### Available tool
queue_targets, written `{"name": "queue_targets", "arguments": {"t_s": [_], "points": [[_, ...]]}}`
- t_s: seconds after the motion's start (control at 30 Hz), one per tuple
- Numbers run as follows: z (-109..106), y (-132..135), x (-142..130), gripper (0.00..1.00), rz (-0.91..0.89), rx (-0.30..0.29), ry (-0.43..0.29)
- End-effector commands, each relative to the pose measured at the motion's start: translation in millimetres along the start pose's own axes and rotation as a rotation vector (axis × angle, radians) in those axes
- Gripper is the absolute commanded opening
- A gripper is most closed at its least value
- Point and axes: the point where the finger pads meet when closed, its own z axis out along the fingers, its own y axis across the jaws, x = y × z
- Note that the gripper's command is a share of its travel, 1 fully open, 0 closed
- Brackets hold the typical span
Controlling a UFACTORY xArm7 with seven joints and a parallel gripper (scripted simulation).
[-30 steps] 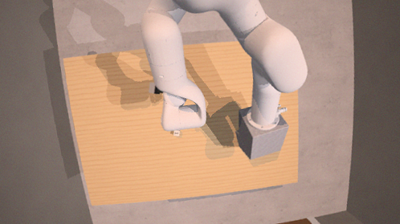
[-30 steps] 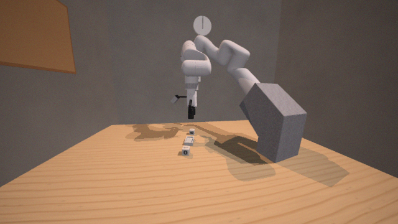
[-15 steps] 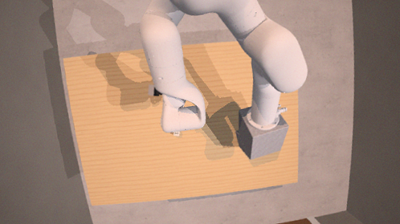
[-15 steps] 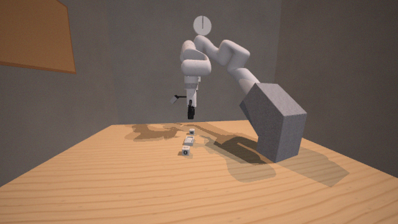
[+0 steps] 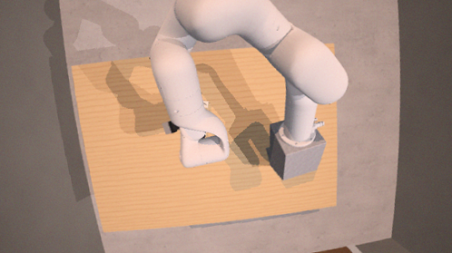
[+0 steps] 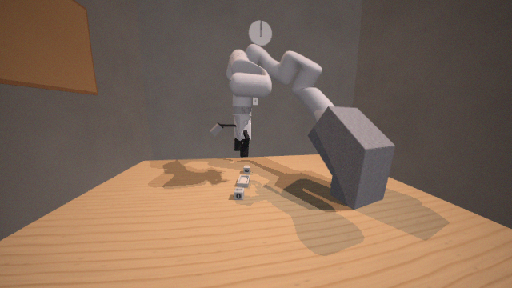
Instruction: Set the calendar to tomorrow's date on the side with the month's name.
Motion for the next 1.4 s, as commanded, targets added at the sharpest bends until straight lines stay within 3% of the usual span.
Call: {"name": "queue_targets", "arguments": {"t_s": [0.0, 0.13, 0.17, 0.57, 0.67, 1.03, 1.37], "points": [[0, -19, 15, 1.00, -0.174, 0.002, -0.014], [1, -26, 18, 1.00, -0.224, 0.002, -0.013], [1, -36, 24, 1.00, -0.312, 0.003, -0.012], [4, -80, 40, 1.00, -0.643, 0.009, -0.012], [4, -82, 40, 1.00, -0.659, 0.009, -0.012], [8, -133, 48, 1.00, -1.023, 0.026, -0.020], [10, -148, 48, 1.00, -1.129, 0.034, -0.024]]}}
